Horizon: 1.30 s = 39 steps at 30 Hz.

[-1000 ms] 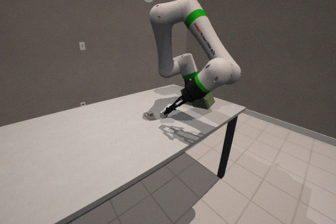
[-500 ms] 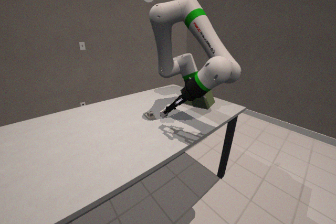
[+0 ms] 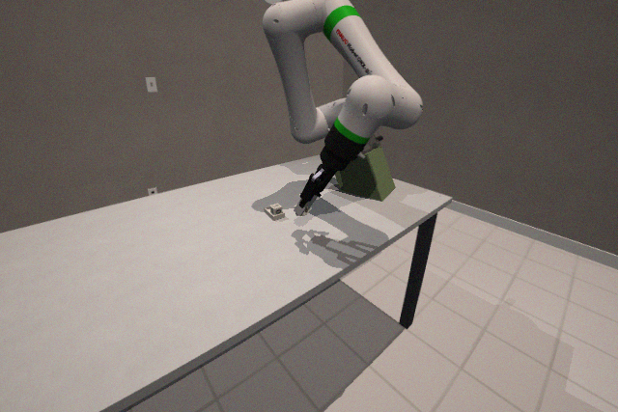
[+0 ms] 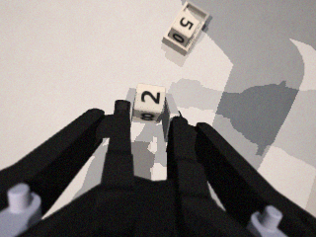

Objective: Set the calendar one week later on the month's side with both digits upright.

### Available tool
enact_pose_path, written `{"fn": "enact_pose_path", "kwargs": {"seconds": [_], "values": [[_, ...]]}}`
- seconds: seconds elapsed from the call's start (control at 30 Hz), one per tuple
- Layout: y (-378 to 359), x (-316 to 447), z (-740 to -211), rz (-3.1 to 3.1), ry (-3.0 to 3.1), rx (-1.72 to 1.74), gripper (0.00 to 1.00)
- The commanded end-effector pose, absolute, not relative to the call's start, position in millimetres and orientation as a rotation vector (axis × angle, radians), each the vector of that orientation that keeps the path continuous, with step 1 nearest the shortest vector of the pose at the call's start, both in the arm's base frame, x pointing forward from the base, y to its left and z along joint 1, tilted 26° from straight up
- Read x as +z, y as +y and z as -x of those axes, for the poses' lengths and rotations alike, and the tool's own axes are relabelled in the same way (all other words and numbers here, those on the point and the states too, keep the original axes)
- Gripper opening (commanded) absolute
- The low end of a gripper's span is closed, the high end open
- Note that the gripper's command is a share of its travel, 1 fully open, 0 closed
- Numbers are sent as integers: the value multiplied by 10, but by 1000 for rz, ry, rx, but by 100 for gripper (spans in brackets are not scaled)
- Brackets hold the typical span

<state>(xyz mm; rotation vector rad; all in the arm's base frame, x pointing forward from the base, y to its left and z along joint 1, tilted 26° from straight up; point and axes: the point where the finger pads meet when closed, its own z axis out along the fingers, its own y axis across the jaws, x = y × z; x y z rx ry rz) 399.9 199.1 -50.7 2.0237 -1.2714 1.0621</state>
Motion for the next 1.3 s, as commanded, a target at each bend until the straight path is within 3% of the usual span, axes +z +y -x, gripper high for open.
{"fn": "enact_pose_path", "kwargs": {"seconds": [0.0, 1.27], "values": [[1981, -496, -4004, -2043, -1283, 1038, 17], [1856, -423, -4037, -2459, -1559, 378, 17]]}}
